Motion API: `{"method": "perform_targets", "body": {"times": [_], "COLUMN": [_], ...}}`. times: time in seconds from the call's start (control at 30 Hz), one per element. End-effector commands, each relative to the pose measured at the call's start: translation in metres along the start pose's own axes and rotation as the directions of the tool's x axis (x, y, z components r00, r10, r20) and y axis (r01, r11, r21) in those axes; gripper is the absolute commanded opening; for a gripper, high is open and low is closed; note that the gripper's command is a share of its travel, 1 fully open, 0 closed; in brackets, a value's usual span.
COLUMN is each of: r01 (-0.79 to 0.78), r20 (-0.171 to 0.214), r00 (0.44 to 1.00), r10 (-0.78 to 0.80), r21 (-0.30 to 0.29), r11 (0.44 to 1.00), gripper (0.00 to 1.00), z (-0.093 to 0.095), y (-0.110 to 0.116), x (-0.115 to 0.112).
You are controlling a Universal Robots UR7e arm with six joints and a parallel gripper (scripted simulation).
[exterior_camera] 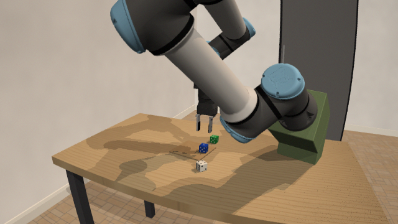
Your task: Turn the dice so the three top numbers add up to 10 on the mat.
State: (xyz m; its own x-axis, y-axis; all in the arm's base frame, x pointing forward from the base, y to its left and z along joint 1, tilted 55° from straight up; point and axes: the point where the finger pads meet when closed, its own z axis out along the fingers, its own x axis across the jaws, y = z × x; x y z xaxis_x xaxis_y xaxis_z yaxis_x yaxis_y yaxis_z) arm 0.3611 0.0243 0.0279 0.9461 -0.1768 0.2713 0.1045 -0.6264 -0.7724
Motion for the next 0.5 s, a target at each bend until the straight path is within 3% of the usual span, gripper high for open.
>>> {"method": "perform_targets", "body": {"times": [0.0,0.03,0.07,0.47], "r01": [0.000,0.000,0.000,0.000], "r20": [0.001,0.001,0.001,0.001], "r00": [1.000,1.000,1.000,1.000], "r10": [0.000,0.000,0.000,0.000], "r21": [0.001,0.001,0.001,0.001], "r11": [1.000,1.000,1.000,1.000], "gripper": [0.87,0.87,1.00,1.00], "z": [-0.0058,-0.0059,-0.0059,-0.0059], "y": [-0.0007,-0.0007,-0.0007,-0.0007], "x": [-0.0007,-0.0007,-0.0007,-0.0007]}}
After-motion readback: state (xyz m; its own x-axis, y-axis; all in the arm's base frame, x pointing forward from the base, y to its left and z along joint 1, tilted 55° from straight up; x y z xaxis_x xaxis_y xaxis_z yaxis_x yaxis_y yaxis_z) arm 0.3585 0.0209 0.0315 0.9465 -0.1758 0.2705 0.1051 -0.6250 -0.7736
